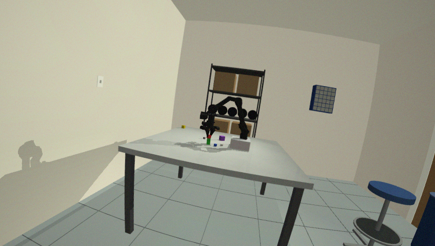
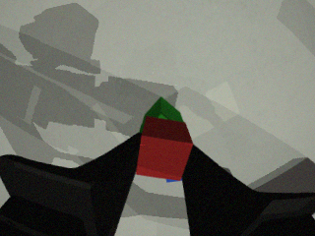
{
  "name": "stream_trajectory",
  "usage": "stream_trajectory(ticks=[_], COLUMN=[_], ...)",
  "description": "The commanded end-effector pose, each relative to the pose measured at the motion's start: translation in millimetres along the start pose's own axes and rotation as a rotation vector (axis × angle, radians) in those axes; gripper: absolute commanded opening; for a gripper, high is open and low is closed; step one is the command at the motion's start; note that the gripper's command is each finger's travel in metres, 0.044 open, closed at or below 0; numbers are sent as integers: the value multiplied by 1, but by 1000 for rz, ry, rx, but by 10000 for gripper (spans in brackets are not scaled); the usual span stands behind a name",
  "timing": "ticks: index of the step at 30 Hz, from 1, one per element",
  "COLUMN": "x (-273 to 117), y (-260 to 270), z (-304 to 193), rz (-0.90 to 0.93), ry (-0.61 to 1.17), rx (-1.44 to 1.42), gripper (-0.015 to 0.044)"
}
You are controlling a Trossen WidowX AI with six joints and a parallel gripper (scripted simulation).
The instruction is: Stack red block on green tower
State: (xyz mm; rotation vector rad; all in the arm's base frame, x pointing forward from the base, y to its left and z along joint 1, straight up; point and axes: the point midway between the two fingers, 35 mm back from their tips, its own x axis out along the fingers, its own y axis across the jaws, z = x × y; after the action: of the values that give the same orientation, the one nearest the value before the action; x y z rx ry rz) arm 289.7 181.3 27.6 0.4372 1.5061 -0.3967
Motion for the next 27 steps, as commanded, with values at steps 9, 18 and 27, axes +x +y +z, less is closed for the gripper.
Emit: stream_trajectory(ticks=[9, 18, 27], x=[-1, -1, -1], y=[-1, -1, -1], z=[0, 0, 0], rz=[-2, -2, -2], ry=[1, 1, 1], rx=[0, 0, 0], gripper=[53, 289, 440])
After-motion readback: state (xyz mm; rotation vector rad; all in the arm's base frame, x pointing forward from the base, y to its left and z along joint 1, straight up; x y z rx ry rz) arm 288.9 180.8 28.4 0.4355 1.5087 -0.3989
